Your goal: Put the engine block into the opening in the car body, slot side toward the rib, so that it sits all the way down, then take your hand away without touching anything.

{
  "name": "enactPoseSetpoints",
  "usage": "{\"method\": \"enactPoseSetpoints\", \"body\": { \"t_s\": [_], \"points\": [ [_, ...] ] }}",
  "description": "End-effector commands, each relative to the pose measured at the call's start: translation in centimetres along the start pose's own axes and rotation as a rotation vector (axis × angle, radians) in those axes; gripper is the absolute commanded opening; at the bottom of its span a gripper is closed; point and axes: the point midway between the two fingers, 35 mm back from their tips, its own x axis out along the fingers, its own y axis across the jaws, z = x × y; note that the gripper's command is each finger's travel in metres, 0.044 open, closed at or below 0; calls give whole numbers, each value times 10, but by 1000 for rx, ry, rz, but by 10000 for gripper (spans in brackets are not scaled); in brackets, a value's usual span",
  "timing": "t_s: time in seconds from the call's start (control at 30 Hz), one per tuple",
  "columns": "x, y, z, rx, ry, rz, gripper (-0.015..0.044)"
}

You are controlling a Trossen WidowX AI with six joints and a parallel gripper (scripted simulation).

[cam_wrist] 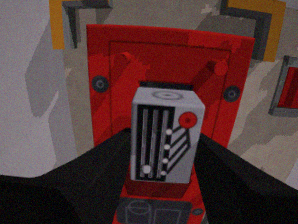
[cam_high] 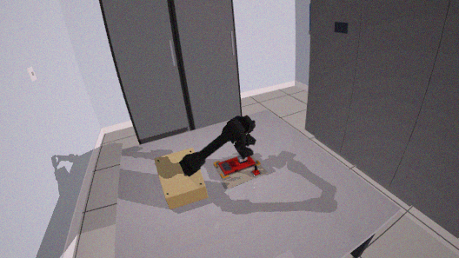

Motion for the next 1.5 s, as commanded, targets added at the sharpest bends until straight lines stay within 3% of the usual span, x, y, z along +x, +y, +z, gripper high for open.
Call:
{"method": "enactPoseSetpoints", "body": {
  "t_s": [0.0,1.13,1.47],
  "points": [
    [1,0,0,-5,-3,-3,159],
    [12,0,0,-5,-3,-3,159],
    [11,0,0,0,0,-1,422]
  ]
}}
